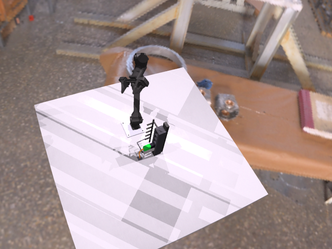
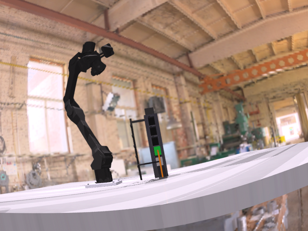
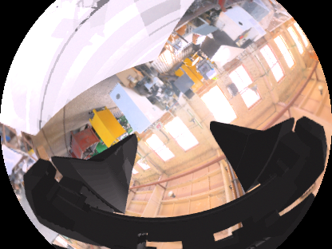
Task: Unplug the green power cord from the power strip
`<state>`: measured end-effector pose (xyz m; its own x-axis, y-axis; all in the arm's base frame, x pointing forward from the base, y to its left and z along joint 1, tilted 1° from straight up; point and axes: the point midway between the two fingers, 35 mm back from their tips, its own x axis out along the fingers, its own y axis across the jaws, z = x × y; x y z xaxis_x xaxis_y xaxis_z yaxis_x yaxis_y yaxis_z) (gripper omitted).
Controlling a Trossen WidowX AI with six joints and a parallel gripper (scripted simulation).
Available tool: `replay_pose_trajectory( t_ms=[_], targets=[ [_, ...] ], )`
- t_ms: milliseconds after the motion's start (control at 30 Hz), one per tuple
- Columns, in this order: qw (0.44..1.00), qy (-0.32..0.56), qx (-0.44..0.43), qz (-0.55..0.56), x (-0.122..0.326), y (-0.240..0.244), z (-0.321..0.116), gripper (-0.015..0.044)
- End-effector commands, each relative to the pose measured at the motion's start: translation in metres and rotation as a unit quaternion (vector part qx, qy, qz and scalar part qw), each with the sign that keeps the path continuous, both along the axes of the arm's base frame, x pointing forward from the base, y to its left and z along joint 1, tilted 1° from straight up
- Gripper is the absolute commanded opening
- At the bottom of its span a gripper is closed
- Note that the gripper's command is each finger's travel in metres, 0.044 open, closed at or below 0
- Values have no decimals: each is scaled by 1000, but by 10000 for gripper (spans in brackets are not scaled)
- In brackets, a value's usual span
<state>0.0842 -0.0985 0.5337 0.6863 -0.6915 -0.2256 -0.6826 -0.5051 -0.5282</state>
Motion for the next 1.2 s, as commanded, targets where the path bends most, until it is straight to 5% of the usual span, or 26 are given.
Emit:
replay_pose_trajectory(
  t_ms=[0,267,667,1167],
  targets=[
    [1000,-2,5,0,1,0,-1,374],
    [949,-119,284,-66,73,-7,-52,164],
    [771,-223,547,-238,136,-10,-131,160],
    [479,-316,665,-479,174,-3,-225,160]
  ],
)
